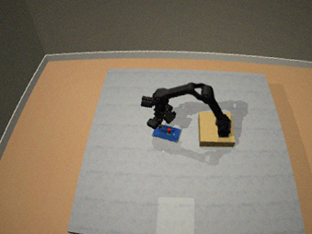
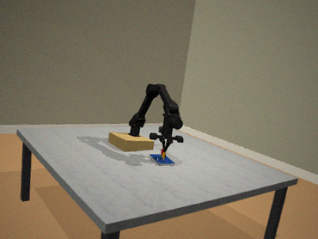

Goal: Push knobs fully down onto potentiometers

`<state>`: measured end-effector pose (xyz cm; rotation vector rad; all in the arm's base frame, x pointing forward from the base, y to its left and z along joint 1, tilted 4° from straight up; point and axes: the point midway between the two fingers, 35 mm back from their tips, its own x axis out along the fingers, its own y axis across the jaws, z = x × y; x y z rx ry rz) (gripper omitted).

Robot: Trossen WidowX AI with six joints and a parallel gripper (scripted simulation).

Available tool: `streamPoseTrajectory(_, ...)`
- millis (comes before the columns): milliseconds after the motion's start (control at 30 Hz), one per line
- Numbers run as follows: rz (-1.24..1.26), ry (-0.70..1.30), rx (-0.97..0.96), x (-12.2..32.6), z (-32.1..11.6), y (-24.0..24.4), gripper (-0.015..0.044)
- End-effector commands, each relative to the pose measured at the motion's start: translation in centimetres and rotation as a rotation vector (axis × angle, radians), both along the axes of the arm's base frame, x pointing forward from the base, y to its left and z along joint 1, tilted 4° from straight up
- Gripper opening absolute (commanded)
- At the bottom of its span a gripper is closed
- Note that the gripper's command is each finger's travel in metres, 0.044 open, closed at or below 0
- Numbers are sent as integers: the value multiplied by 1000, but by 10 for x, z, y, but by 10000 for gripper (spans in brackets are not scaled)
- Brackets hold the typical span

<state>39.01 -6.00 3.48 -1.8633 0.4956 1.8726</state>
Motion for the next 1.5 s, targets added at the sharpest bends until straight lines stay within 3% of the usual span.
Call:
streamPoseTrajectory(0,0,8,5,2,-16,2,0)
streamPoseTrajectory(1467,0,8,5,2,-23,2,0)
